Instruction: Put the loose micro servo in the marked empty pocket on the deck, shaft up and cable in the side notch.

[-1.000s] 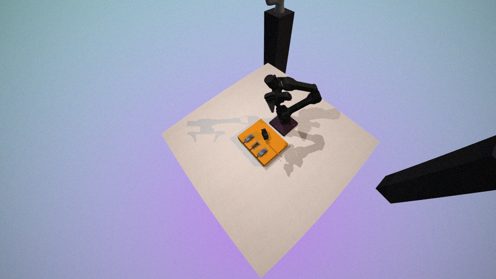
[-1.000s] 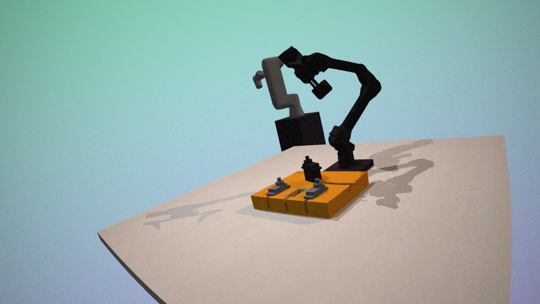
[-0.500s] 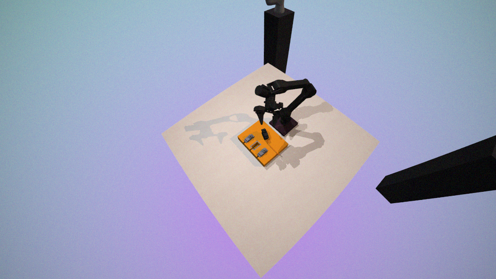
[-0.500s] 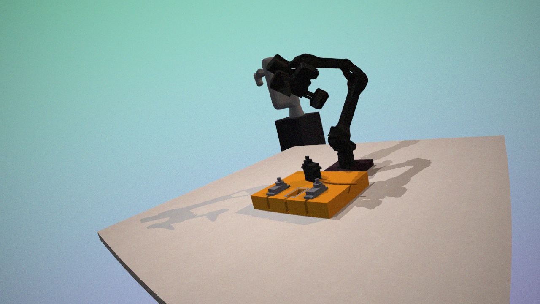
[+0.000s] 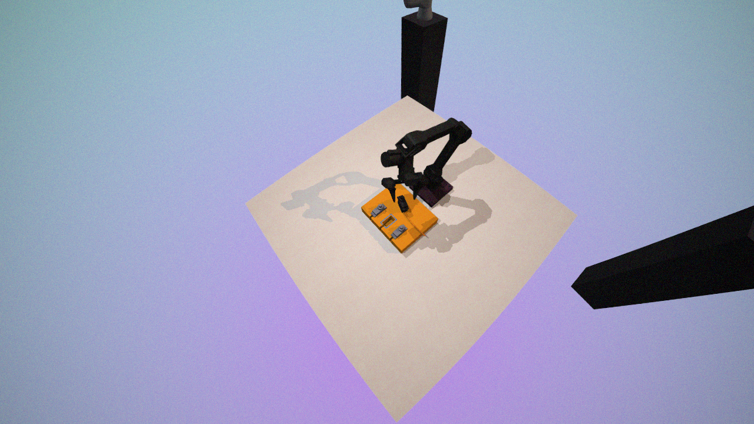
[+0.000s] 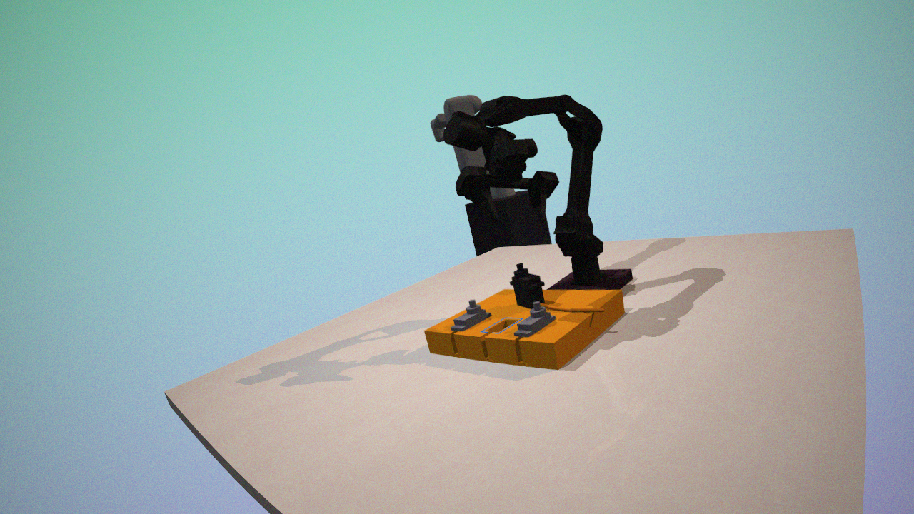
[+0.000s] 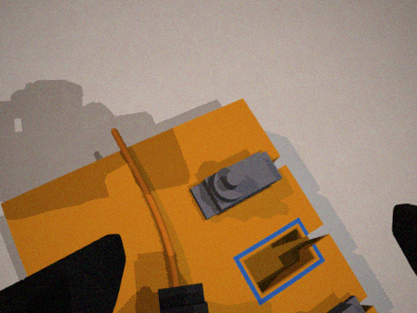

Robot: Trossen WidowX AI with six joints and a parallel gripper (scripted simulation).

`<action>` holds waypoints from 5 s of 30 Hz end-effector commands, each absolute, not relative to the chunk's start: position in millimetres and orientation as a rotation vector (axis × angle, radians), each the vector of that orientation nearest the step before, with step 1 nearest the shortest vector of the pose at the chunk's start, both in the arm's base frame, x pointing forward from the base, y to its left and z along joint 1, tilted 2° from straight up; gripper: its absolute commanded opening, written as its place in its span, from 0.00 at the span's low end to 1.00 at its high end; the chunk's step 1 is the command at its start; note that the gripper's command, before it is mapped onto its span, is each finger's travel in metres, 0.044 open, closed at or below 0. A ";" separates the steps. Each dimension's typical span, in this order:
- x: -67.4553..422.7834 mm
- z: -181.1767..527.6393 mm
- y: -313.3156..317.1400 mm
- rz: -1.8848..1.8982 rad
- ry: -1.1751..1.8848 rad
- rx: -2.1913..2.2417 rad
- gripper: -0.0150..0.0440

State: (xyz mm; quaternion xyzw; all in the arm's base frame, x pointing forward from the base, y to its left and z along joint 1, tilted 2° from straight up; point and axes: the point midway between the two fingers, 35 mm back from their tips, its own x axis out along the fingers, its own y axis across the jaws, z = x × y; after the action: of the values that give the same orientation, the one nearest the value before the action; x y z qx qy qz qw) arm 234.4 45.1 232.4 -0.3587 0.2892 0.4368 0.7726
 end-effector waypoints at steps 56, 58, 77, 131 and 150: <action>224.3 118.0 28.7 0.944 1.296 -0.987 0.73; 224.3 118.0 28.7 0.944 1.296 -0.987 0.64; 219.5 144.4 28.2 0.945 1.296 -0.986 0.25; 224.1 148.1 25.7 0.241 1.504 -0.245 0.25; 238.4 149.2 26.5 0.046 1.517 -0.039 0.25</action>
State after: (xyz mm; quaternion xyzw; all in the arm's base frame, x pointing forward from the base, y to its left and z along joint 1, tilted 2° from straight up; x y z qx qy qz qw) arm 227.6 26.3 146.8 -0.0194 0.6918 0.0243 0.7214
